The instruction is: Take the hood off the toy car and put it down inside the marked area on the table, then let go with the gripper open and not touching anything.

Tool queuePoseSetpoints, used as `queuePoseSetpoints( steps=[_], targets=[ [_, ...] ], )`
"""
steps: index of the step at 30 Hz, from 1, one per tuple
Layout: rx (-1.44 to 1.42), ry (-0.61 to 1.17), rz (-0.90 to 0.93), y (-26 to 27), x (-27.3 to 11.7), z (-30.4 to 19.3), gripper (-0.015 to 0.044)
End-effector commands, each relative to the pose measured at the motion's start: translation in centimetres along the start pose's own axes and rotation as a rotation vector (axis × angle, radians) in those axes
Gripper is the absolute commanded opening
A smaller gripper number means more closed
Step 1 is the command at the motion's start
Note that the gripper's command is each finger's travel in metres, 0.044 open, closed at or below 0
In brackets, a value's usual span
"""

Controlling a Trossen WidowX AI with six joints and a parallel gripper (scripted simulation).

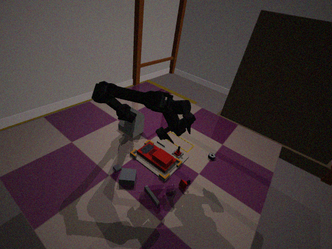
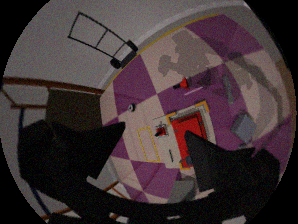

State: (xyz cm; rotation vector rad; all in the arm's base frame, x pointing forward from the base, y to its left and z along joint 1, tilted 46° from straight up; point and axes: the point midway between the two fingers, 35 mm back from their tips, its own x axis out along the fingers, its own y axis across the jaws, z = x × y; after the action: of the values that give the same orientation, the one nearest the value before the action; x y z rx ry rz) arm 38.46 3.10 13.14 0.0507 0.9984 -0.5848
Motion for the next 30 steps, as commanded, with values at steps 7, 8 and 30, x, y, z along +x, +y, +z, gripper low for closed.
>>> queuePoseSetpoints(
  steps=[7, 8, 30],
  targets=[
    [-0.508, 0.318, -0.398, -7.8, 4.0, -3.7, 0.044],
    [-0.537, 0.338, -0.414, -8.1, 4.1, -4.0, 0.044],
    [-0.546, 0.345, -0.419, -8.6, 5.0, -4.2, 0.044]
  ],
)
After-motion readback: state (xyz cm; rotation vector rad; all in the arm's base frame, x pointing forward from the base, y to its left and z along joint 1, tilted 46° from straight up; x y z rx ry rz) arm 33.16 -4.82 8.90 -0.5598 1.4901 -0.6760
